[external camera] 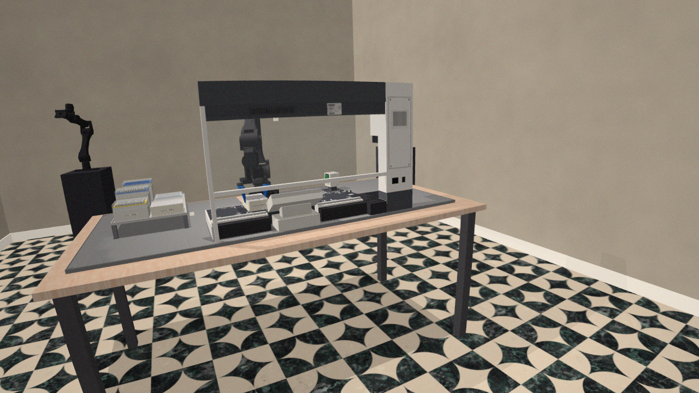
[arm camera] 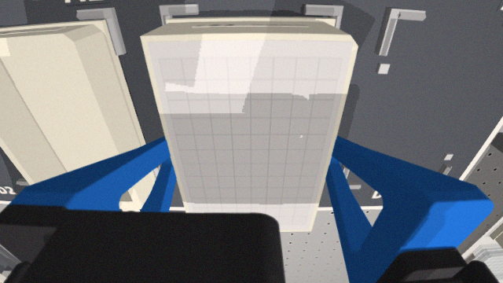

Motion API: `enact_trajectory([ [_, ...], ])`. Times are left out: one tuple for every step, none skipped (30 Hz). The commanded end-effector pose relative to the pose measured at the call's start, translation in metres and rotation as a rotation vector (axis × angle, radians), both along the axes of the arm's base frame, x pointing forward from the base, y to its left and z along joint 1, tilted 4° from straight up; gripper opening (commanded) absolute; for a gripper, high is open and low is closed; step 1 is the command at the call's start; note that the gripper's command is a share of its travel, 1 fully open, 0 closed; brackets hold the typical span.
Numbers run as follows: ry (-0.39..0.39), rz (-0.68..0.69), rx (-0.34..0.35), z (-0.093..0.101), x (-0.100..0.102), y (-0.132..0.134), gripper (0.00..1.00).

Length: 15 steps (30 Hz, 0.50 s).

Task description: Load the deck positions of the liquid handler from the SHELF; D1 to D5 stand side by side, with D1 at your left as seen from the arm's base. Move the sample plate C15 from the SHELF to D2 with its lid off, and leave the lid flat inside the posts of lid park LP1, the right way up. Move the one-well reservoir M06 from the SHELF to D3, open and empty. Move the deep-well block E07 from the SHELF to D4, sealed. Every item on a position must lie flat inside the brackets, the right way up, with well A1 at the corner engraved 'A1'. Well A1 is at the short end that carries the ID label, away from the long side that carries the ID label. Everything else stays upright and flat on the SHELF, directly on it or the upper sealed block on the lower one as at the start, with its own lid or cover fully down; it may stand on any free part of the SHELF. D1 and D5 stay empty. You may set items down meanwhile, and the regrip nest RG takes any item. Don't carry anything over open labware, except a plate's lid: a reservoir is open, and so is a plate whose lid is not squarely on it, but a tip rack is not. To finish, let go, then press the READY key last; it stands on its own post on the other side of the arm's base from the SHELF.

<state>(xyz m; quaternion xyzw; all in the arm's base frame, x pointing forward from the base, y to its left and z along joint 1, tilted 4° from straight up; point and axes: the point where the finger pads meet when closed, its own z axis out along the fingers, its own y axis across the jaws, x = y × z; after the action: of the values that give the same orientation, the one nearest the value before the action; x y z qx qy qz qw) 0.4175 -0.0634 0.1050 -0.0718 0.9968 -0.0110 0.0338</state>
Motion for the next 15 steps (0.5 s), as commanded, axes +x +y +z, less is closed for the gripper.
enact_trajectory([
  [-0.059, -0.007, -0.012, 0.0202, 0.0083, -0.0084, 0.00],
  [-0.059, -0.007, -0.012, 0.0201, 0.0082, -0.0084, 0.00],
  [-0.058, -0.007, -0.012, 0.0200, 0.0081, -0.0084, 0.00],
  [-0.058, -0.007, -0.011, 0.0199, 0.0079, -0.0084, 0.00],
  [-0.058, -0.007, -0.011, 0.0198, 0.0079, -0.0084, 0.00],
  [-0.058, -0.007, -0.011, 0.0197, 0.0078, -0.0084, 0.00],
  [-0.057, -0.007, -0.011, 0.0196, 0.0077, -0.0084, 0.00],
  [-0.057, -0.007, -0.011, 0.0195, 0.0075, -0.0083, 0.00],
  [-0.057, -0.007, -0.011, 0.0194, 0.0074, -0.0083, 0.00],
  [-0.057, -0.007, -0.011, 0.0193, 0.0074, -0.0083, 0.00],
  [-0.057, -0.007, -0.011, 0.0192, 0.0072, -0.0083, 0.00],
  [-0.056, -0.007, -0.011, 0.0191, 0.0071, -0.0083, 0.00],
  [-0.056, -0.007, -0.011, 0.0190, 0.0070, -0.0083, 0.00],
  [-0.056, -0.007, -0.011, 0.0190, 0.0070, -0.0083, 0.00],
  [-0.056, -0.007, -0.011, 0.0190, 0.0070, -0.0083, 0.00],
])
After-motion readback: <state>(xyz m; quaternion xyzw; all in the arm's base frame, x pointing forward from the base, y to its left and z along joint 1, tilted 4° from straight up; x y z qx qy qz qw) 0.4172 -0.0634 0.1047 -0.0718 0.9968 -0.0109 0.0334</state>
